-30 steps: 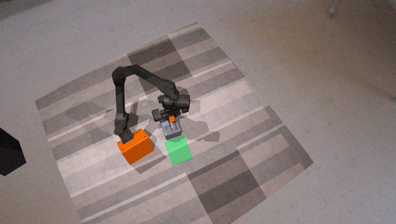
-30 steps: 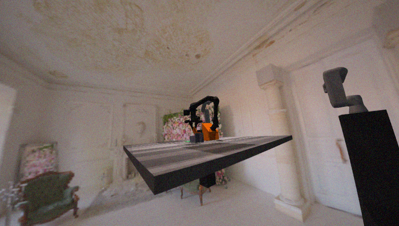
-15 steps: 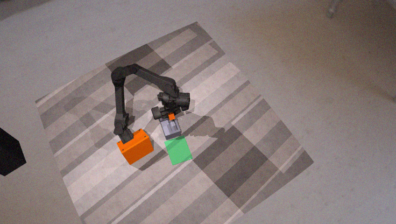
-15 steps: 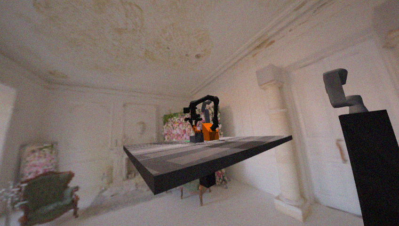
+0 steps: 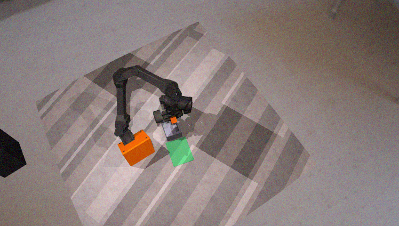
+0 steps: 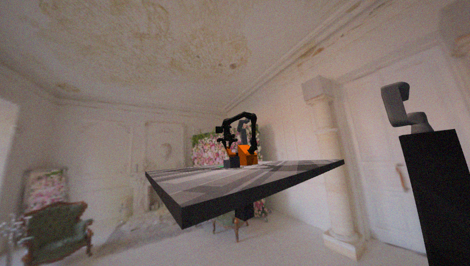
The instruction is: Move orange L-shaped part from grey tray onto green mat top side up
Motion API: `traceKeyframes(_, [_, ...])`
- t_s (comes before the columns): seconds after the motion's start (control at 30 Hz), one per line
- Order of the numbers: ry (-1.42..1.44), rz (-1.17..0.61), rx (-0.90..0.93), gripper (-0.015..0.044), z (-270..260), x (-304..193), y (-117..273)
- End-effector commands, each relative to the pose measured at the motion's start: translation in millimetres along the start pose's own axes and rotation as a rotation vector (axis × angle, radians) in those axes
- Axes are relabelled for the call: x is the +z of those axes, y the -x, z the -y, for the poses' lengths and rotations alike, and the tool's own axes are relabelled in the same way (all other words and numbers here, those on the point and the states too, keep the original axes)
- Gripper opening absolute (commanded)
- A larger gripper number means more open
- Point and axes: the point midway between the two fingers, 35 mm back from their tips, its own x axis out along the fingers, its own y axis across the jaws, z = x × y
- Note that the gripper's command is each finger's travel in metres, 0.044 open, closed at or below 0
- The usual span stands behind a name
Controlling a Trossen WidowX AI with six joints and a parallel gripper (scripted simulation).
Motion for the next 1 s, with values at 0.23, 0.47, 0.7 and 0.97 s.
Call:
traceKeyframes(0.23, [0.002, -0.005, 0.003, 0.0, -6, -61, -1])
traceKeyframes(0.47, [0.002, -0.008, 0.003, 0.0, -10, -101, -1])
traceKeyframes(0.7, [0.002, -0.011, 0.002, 0.0, -14, -140, 0])
traceKeyframes(0.97, [0.002, -0.012, 0.002, 0.0, -15, -151, -1])
